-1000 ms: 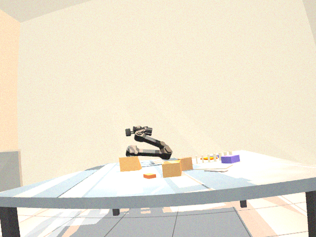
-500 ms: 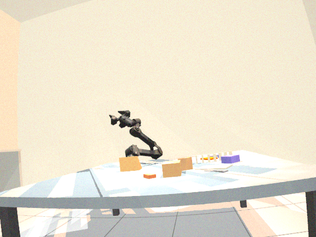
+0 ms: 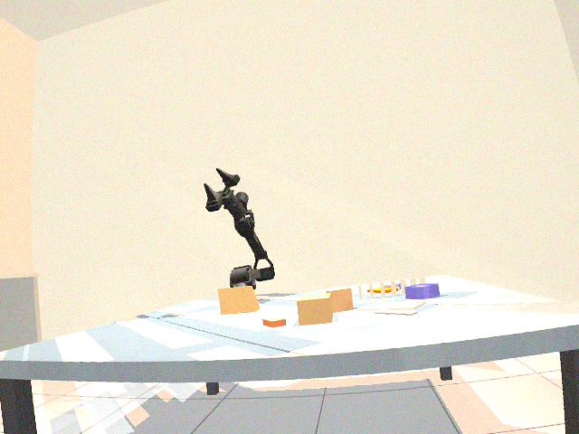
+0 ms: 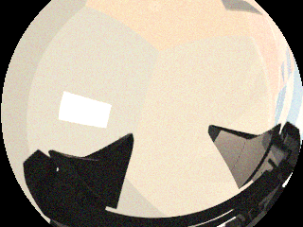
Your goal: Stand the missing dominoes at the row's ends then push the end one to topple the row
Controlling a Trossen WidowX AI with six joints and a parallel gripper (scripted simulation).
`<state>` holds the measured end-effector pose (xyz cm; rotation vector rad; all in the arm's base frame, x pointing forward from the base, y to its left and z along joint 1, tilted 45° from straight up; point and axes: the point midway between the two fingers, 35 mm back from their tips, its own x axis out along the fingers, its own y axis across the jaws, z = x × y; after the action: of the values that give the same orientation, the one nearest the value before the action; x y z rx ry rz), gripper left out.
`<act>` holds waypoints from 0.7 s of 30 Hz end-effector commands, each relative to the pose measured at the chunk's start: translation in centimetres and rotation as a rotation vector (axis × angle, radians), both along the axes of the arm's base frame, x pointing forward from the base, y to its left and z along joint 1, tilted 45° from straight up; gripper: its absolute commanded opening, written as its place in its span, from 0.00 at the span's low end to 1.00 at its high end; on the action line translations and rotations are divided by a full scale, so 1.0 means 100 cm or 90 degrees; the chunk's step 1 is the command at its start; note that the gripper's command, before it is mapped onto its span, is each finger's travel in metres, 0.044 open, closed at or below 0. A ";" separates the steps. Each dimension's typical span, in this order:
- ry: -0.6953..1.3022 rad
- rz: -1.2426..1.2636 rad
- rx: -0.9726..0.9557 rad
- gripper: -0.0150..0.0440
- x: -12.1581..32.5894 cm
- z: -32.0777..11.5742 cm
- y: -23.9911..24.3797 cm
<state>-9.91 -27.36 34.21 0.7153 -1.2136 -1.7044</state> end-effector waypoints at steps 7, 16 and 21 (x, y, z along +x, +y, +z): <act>-0.002 0.353 0.304 1.00 0.128 -0.091 -0.037; -0.009 0.670 0.601 1.00 0.245 -0.166 0.016; -0.006 0.825 0.787 1.00 0.291 -0.195 0.076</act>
<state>17.01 -22.96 16.09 1.6269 0.3375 -1.1461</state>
